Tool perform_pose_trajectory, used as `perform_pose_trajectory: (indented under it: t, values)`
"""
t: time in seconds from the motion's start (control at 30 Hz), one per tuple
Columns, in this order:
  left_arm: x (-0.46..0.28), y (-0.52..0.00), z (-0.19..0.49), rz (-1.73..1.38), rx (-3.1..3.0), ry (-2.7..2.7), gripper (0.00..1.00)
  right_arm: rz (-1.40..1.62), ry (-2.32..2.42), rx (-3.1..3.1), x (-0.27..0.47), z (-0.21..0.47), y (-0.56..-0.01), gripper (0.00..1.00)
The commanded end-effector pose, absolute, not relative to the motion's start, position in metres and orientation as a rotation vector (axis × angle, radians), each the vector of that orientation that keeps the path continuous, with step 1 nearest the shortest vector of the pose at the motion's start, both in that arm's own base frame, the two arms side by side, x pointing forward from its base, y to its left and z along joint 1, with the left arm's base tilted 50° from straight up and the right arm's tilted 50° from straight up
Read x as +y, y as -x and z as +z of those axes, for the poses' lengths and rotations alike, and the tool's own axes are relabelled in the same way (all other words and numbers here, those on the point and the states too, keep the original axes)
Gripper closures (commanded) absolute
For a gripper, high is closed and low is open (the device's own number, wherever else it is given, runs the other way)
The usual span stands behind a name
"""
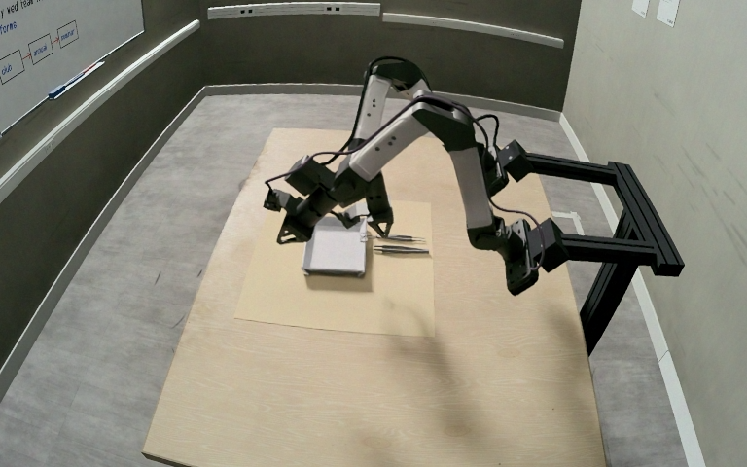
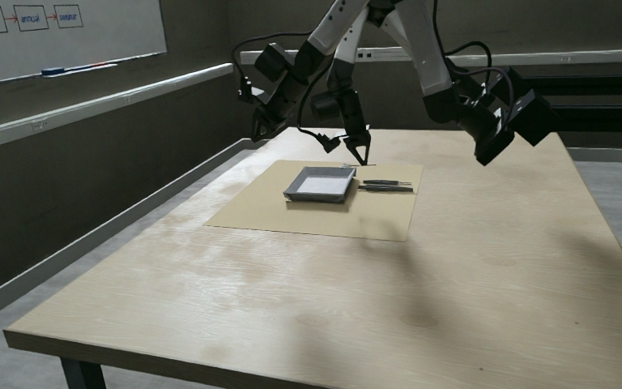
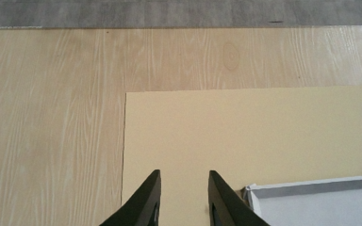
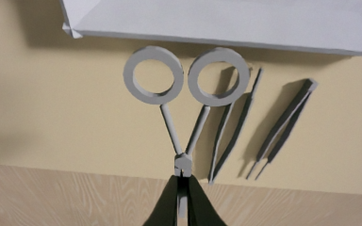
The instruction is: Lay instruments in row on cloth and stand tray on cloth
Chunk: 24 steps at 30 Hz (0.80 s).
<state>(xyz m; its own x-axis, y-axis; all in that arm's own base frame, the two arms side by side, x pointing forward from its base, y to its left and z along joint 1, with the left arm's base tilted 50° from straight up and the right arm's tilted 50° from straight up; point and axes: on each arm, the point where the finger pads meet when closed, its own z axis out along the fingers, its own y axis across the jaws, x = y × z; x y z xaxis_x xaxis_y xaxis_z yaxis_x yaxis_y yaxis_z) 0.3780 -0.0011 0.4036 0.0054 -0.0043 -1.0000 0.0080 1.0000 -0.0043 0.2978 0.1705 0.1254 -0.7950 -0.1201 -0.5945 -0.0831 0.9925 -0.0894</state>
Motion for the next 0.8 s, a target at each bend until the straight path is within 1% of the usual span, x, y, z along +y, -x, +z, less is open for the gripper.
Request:
perform_pose_trajectory:
  t: [0.0,0.5,0.7,0.77]
  values:
    - [-0.002,-0.37,0.43,-0.02,1.494,-0.005,0.73,-0.022,0.135,2.468,0.188,0.119,-0.304,0.94]
    - [-0.002,-0.37,0.43,-0.02,1.494,-0.005,0.73,0.028,0.041,2.467,0.191,0.053,-0.31,0.94]
    - [-0.002,-0.37,0.43,-0.02,1.494,-0.005,0.73,0.056,0.047,2.458,0.198,0.04,-0.306,0.94]
    - [-0.002,-0.37,0.43,-0.02,1.494,-0.005,0.73,0.044,0.018,2.463,0.19,0.034,-0.309,0.94]
